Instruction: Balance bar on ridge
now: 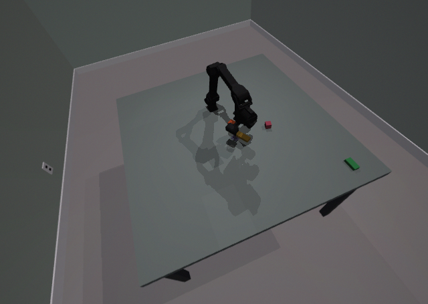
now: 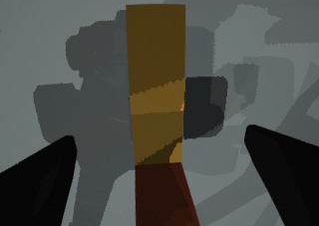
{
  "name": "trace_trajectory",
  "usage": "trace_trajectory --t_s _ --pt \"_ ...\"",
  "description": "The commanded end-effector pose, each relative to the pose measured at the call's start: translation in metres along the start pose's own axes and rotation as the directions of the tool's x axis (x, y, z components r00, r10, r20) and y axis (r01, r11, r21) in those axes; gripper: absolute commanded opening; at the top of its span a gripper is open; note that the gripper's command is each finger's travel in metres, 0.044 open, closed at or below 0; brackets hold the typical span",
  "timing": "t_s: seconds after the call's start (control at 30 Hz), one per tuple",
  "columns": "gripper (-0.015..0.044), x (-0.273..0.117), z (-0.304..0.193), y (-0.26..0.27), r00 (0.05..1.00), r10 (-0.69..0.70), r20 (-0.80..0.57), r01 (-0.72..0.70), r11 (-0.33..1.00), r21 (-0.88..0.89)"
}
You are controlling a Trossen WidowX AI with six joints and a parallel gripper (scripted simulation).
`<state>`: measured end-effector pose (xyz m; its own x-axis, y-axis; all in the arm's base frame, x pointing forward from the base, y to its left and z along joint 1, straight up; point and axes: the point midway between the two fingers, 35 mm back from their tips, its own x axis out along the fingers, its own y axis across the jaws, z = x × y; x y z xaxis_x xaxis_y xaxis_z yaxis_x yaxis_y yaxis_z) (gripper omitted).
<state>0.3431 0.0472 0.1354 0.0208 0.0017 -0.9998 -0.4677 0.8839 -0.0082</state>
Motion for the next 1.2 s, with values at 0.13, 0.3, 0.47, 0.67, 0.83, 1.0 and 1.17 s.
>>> trace_trajectory --t_s 0.13,0.3,0.47,0.67,0.83,1.0,1.17 --pt "0.0440 -0.0580 -0.0023 0.0008 1.000 -0.005 0.015 0.005 1.000 0.001" --pt "0.0440 -0.0580 -0.0023 0.0008 1.000 -0.005 0.015 0.005 1.000 0.001" --pt "0.0440 -0.0580 -0.0023 0.0008 1.000 -0.005 0.015 0.005 1.000 0.001" --pt "0.0440 -0.0580 -0.0023 0.0008 1.000 -0.005 0.015 0.005 1.000 0.001" --pt "0.0440 -0.0580 -0.0023 0.0008 1.000 -0.005 0.015 0.005 1.000 0.001" --pt "0.0440 -0.0580 -0.0023 0.0008 1.000 -0.005 0.015 0.005 1.000 0.001" --pt "0.0440 -0.0580 -0.0023 0.0008 1.000 -0.005 0.015 0.005 1.000 0.001"
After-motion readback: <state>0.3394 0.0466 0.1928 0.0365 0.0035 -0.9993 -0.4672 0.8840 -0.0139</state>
